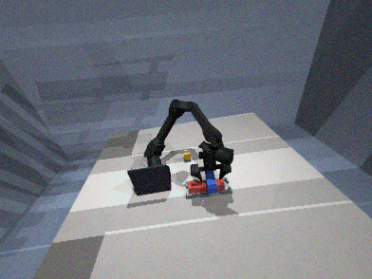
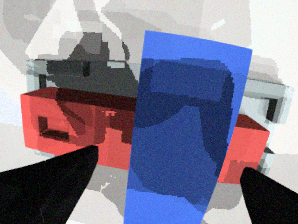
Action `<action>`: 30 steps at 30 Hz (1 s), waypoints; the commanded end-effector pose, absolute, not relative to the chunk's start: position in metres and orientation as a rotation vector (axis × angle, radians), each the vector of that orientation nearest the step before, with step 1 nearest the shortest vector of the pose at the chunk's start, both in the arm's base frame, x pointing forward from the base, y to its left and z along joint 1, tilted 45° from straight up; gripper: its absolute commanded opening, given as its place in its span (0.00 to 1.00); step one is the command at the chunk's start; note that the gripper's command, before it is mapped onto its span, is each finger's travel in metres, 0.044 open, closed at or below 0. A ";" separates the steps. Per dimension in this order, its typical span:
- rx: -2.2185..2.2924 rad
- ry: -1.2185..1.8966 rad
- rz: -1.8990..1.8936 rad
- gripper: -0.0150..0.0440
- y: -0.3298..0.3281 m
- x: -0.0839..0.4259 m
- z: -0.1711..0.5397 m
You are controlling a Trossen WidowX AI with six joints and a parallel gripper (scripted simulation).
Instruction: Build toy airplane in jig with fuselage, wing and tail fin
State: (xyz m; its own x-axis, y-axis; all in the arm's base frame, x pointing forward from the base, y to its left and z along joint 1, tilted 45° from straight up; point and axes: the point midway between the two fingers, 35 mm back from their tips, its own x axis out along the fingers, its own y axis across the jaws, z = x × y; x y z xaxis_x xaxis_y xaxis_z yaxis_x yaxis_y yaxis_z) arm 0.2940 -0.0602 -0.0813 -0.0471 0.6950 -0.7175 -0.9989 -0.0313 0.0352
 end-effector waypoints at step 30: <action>0.494 1.484 0.705 1.00 -0.122 0.303 -0.022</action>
State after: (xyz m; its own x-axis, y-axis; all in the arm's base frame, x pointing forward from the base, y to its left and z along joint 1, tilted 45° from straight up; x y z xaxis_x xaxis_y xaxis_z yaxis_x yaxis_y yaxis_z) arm 0.3029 -0.1223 -0.0218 -0.0442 0.6922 -0.7203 -0.7225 0.4759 0.5016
